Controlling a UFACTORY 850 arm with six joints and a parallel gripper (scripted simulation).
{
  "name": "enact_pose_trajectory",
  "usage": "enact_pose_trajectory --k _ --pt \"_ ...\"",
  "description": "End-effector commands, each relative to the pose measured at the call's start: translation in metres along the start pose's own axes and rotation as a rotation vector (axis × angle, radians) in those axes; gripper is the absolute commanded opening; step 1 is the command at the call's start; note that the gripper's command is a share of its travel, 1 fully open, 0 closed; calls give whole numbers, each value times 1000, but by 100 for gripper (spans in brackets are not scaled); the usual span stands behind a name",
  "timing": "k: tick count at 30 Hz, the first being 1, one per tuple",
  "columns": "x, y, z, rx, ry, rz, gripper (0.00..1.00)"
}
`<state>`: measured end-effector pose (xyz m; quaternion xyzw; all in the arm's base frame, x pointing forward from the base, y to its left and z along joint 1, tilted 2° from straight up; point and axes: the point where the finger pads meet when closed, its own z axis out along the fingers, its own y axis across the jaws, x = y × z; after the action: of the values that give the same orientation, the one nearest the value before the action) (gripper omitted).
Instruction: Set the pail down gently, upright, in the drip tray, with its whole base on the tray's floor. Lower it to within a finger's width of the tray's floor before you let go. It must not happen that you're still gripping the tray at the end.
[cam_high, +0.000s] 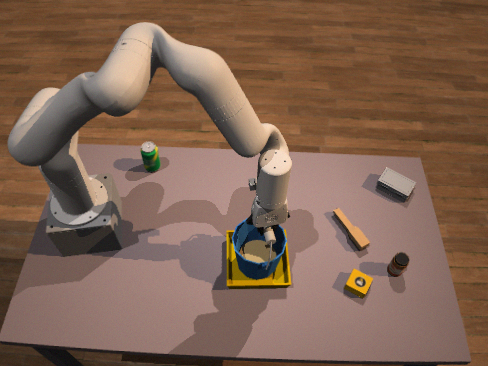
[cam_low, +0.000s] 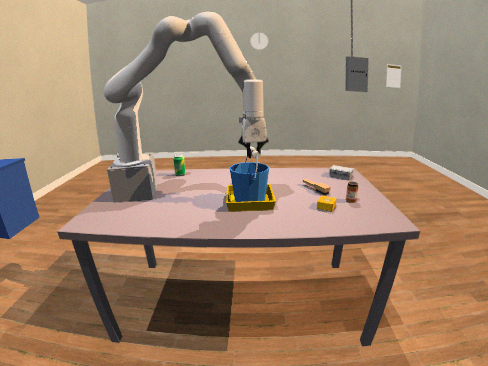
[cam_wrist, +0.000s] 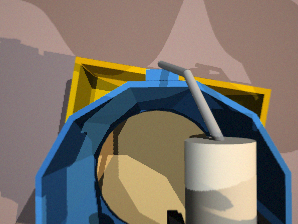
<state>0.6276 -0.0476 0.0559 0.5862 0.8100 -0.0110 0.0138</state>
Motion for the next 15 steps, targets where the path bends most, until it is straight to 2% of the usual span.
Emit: enact_pose_trajectory --k 1,15 --pt "0 1 1 -2 -1 0 0" --pt "0 1 5 -2 -1 0 0"
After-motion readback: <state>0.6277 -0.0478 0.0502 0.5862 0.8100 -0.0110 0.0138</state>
